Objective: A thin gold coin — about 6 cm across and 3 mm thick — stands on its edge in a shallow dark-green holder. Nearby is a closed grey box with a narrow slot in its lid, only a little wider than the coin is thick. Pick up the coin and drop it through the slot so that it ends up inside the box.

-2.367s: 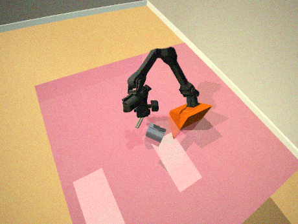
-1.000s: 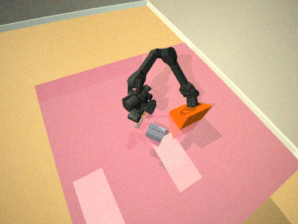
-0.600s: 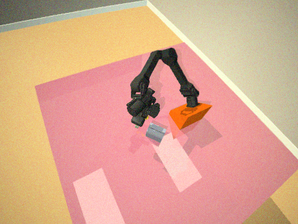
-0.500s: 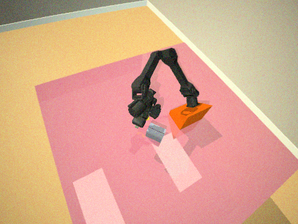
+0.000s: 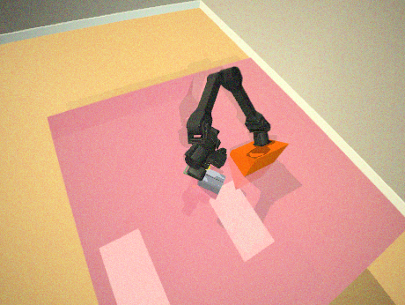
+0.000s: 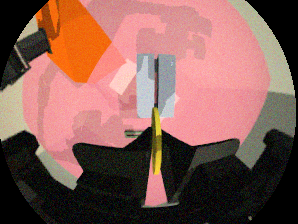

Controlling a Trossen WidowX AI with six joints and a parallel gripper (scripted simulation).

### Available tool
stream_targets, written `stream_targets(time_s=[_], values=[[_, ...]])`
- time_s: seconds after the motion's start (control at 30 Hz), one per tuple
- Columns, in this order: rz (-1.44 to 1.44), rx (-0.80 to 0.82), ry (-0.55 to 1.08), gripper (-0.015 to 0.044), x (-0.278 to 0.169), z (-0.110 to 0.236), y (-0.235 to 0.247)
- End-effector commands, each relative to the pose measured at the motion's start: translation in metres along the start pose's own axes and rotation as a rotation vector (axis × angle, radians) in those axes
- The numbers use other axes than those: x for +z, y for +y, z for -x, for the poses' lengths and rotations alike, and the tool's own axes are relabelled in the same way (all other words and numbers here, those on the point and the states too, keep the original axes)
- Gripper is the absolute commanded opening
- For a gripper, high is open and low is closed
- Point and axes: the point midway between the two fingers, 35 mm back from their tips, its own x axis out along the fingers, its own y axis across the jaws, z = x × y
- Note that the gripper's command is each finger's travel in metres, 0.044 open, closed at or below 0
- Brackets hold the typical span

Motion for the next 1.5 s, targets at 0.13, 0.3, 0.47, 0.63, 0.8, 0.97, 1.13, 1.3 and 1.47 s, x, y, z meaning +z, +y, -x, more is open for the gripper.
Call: stream_targets(time_s=[0.13, 0.3, 0.47, 0.63, 0.8, 0.97, 1.13, 1.3, 1.47], values=[[0.004, 0.003, -0.001, 0.0, 0.024, -0.001, -0.004], [0.004, 0.004, 0.001, 0.0, 0.037, -0.001, -0.006], [0.004, 0.006, 0.003, 0.0, 0.049, -0.002, -0.007], [0.003, 0.007, 0.004, 0.0005, 0.053, -0.002, -0.008], [0.001, 0.005, 0.004, 0.0, 0.047, -0.001, -0.008], [0.001, 0.005, 0.004, 0.0, 0.047, -0.001, -0.008], [0.002, 0.004, 0.004, 0.0, 0.049, -0.001, -0.008], [0.005, 0.004, 0.004, 0.0, 0.054, -0.001, -0.007], [0.004, 0.004, 0.004, 0.0, 0.056, -0.002, -0.006]])
